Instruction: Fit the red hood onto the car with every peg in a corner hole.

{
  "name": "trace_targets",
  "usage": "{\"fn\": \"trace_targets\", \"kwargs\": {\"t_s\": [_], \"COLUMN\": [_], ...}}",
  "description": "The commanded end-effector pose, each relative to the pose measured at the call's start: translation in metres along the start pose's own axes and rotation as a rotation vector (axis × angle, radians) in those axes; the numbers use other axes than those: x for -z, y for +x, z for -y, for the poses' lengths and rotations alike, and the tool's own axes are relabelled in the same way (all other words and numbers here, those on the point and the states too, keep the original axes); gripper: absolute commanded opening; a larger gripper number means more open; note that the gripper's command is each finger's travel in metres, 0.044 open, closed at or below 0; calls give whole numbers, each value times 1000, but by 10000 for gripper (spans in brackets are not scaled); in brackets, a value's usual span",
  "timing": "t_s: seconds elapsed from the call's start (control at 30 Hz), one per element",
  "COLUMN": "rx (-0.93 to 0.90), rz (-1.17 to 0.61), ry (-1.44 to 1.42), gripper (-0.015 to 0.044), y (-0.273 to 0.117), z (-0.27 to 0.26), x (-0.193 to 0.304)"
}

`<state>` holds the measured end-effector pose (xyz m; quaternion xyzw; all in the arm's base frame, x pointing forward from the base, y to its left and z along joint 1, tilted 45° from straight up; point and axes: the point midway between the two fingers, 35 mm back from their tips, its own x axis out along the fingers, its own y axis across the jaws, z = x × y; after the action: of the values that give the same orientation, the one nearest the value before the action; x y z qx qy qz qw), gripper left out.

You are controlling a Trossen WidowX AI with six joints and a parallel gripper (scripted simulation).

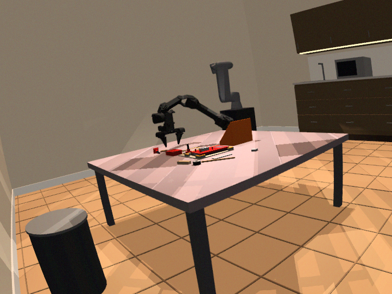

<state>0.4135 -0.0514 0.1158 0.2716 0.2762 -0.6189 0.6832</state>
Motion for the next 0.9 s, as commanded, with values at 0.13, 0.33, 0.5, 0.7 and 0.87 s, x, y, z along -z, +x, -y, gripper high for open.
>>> {"fn": "trace_targets", "kwargs": {"t_s": [0.13,0.33,0.5,0.7,0.87], "rx": [2,2,2,2,2], "rz": [6,7,7,8,8], "ry": [-5,-5,-5,-5,-5], "gripper": [440,440,440,440,440], "y": [8,14,19,25,28], "z": [1,1,2,2,3], "x": [-1,-1,-1,-1,-1]}}
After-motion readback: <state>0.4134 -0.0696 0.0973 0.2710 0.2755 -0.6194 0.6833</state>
